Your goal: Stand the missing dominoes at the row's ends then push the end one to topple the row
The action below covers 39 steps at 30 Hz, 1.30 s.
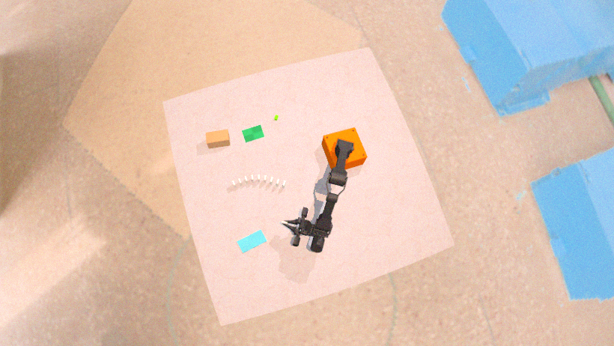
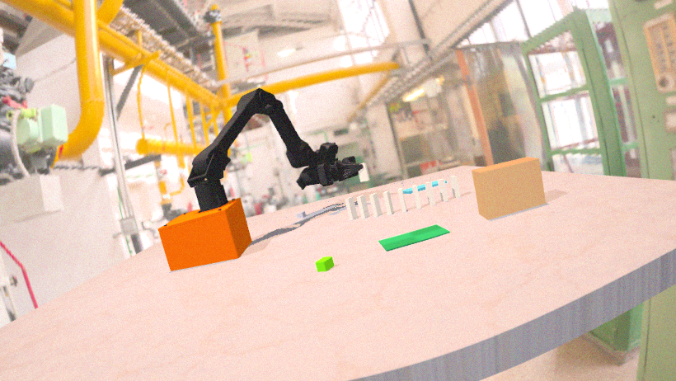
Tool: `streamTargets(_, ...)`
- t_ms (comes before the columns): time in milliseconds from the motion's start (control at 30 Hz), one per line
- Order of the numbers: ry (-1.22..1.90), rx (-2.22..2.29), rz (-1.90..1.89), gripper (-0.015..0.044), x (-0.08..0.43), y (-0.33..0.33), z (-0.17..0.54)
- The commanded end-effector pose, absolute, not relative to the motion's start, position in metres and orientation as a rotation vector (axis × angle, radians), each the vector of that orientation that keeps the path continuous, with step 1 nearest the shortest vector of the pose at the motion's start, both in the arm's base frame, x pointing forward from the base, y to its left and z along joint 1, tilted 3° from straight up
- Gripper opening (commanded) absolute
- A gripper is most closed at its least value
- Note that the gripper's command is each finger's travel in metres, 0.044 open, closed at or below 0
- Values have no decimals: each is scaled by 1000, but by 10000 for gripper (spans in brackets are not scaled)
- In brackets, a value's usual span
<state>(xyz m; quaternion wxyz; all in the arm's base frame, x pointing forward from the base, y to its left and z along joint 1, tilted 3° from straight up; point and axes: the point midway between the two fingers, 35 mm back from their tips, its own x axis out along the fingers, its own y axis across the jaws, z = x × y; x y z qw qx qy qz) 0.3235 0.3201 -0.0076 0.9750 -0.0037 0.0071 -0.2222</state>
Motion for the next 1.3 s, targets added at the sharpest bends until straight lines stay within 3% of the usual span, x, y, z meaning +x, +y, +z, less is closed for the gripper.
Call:
streamTargets(0, 19, -12, -446, 25, 324, 320, -20)
streamTargets(1267, 10, -10, -447, 25, 320, 303, -68)
